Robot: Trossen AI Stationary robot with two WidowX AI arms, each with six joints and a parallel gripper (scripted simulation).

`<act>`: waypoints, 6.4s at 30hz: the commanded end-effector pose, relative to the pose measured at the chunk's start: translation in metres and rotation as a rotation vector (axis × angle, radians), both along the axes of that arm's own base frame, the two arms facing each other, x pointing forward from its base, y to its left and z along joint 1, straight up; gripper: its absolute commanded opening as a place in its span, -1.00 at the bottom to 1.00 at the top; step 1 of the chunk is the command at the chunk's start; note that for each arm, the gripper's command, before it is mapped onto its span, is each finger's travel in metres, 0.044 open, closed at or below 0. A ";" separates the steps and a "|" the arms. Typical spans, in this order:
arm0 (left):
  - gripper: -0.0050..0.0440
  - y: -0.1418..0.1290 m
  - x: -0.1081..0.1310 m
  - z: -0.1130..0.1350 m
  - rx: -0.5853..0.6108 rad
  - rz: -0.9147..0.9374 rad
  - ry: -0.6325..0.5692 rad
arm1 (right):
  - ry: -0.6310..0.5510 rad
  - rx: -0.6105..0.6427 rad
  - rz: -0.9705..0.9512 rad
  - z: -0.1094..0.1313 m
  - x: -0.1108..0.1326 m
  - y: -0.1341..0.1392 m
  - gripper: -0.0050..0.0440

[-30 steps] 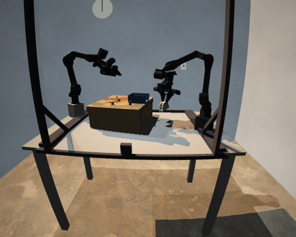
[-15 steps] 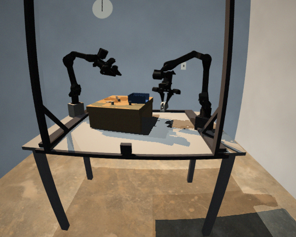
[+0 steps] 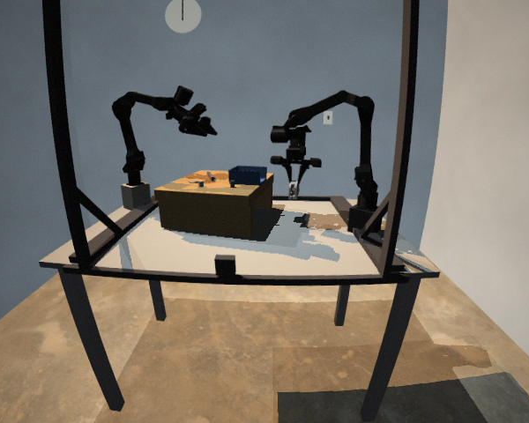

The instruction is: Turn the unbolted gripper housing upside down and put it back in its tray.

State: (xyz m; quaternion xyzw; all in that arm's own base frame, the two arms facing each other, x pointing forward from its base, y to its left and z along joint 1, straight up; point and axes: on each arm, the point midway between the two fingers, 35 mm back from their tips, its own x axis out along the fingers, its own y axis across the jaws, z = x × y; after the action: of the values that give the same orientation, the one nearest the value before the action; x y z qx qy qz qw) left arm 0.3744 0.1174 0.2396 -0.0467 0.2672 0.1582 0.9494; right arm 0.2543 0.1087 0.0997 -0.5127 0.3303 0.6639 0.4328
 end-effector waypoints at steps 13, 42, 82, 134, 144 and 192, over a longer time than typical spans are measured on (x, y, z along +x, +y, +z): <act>0.98 0.000 0.000 0.009 0.011 -0.005 -0.022 | -0.162 0.072 0.037 0.004 0.000 0.000 -0.33; 0.98 0.000 0.000 0.009 0.011 -0.005 -0.022 | -0.531 0.237 0.043 0.001 -0.009 -0.005 -0.33; 0.98 0.000 0.000 0.009 0.011 -0.005 -0.022 | -0.531 0.237 0.043 0.031 -0.009 -0.005 -0.33; 0.98 0.000 0.000 0.009 0.011 -0.005 -0.022 | -0.531 0.237 0.043 0.076 -0.010 -0.005 -0.33; 0.98 0.000 0.000 0.009 0.011 -0.005 -0.022 | -0.531 0.237 0.043 0.085 -0.010 -0.005 -0.33; 0.98 0.000 0.000 0.009 0.011 -0.005 -0.022 | -0.532 0.237 0.043 0.111 -0.002 -0.002 -0.33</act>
State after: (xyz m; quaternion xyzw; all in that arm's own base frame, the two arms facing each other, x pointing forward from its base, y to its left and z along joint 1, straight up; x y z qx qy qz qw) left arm 0.3744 0.1174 0.2396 -0.0467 0.2672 0.1582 0.9494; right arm 0.2470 0.1046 0.2047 -0.6179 0.1214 0.5538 0.5447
